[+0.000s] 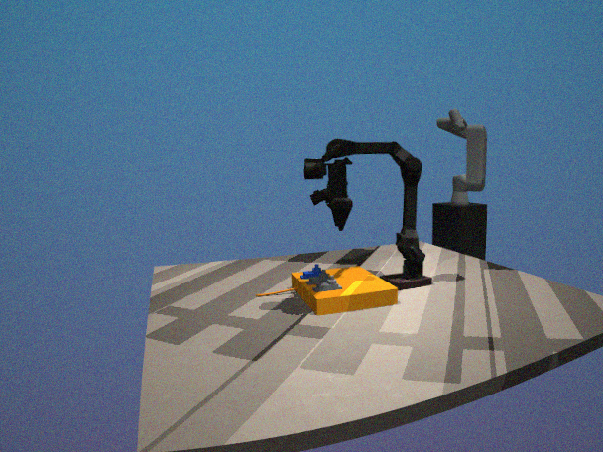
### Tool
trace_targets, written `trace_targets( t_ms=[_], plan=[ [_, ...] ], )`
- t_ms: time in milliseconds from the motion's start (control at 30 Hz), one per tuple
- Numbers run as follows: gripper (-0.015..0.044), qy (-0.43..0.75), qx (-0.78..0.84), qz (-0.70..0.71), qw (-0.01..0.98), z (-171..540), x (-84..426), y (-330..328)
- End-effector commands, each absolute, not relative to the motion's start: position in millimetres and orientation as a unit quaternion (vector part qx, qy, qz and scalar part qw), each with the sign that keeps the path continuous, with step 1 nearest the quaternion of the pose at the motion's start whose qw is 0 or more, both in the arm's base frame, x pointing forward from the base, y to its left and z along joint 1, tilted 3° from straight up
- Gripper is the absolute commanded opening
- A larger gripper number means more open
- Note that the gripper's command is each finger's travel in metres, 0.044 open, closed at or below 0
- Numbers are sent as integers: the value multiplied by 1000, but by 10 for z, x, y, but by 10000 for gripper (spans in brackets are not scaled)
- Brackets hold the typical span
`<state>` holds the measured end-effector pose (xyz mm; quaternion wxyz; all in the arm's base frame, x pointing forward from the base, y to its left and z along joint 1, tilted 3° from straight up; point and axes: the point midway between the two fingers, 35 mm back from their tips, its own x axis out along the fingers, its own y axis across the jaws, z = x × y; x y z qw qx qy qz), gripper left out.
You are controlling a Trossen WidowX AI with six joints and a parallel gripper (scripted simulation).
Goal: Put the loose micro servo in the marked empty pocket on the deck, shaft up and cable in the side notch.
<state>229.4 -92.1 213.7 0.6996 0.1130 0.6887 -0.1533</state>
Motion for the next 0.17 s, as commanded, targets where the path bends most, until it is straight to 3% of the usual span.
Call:
trace_targets(
  t_ms=[0, 133],
  plan=[
    [440, 688, 112, -151, 700, 2150, 2299, -920],
    [440, 688, 112, -151, 700, 2150, 2299, -920]
  ],
)
